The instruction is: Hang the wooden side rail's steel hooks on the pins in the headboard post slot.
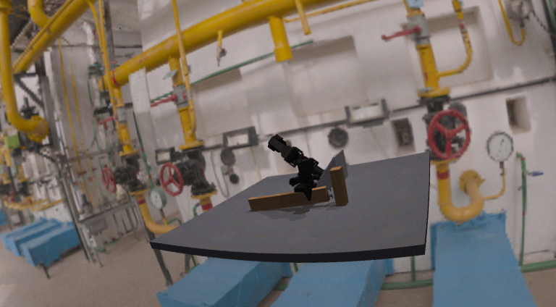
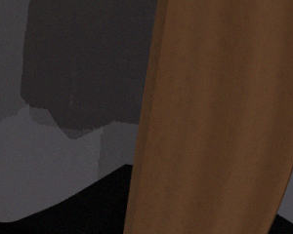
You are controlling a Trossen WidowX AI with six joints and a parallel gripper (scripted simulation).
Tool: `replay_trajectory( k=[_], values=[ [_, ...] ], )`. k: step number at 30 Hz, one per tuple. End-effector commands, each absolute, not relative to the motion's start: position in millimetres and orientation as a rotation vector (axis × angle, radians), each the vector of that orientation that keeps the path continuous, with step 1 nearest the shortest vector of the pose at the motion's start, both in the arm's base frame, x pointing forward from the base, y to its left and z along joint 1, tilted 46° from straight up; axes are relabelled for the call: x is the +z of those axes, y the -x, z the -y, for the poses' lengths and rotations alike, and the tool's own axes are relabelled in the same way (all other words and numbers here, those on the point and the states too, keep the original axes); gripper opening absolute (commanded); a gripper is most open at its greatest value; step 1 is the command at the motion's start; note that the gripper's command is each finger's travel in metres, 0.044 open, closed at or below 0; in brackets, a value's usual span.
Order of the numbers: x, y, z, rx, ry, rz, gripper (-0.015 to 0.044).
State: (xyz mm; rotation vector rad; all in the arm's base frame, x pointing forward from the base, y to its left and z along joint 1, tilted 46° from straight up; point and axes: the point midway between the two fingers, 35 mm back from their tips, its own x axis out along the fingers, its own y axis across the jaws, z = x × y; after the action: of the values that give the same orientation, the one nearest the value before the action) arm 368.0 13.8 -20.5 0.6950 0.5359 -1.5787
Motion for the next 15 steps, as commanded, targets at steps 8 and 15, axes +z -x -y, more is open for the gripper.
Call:
replay_trajectory(
  k=[8, 15],
  values=[
    [-18.9, -370.5, -20.5, -1.565, -0.704, -0.534, 0.0000],
    [-19.3, -370.6, -21.0, -1.565, -0.704, -0.534, 0.0000]
  ],
)
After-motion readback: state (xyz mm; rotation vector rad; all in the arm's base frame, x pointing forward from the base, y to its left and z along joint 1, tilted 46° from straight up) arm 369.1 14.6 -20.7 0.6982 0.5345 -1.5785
